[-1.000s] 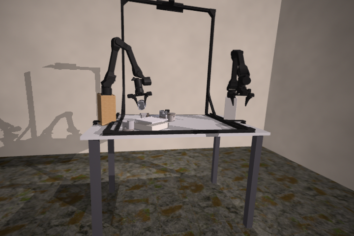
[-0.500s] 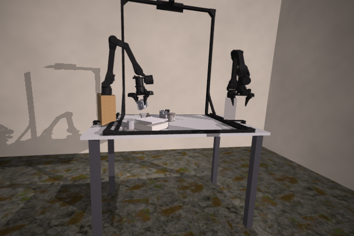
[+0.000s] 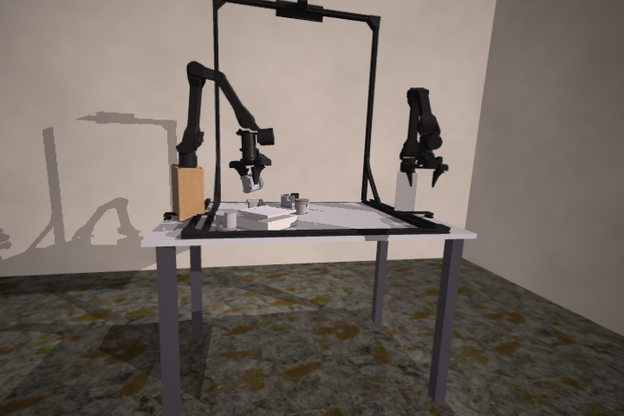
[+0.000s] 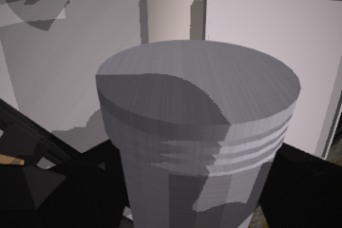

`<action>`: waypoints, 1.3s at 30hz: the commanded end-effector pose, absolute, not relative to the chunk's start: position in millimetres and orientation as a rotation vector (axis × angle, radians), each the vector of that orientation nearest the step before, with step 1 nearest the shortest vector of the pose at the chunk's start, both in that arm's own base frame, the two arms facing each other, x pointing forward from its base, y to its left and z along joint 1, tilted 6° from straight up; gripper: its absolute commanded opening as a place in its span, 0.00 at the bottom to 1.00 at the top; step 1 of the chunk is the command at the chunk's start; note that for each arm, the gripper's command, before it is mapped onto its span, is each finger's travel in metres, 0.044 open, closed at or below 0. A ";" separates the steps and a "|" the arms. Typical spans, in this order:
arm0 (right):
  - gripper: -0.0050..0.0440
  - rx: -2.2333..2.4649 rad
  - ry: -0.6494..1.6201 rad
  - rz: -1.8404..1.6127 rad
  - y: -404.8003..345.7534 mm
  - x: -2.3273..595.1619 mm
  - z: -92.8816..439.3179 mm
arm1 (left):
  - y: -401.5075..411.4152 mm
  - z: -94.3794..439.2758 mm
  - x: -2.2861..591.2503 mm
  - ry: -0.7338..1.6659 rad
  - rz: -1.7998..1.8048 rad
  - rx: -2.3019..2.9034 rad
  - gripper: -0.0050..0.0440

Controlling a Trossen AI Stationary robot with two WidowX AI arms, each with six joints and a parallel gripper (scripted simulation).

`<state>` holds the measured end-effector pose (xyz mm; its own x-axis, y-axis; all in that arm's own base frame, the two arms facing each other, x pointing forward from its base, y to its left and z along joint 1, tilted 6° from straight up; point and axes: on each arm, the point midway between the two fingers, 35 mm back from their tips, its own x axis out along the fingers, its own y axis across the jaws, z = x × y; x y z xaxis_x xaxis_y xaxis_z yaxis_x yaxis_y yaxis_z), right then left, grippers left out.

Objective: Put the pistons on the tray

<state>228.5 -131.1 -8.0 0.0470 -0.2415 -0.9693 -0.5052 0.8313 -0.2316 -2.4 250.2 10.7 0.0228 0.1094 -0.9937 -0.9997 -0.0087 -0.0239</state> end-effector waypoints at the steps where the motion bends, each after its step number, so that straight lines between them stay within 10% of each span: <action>1: 0.43 -0.526 1.536 0.140 -151.3 229.5 0.8 | 250.3 10.8 -2.3 1.106 1.248 -1.146 1.00; 39: 0.43 0.271 1.483 -0.467 -184.8 224.5 10.9 | 250.3 10.8 -2.3 1.106 1.248 -1.146 1.00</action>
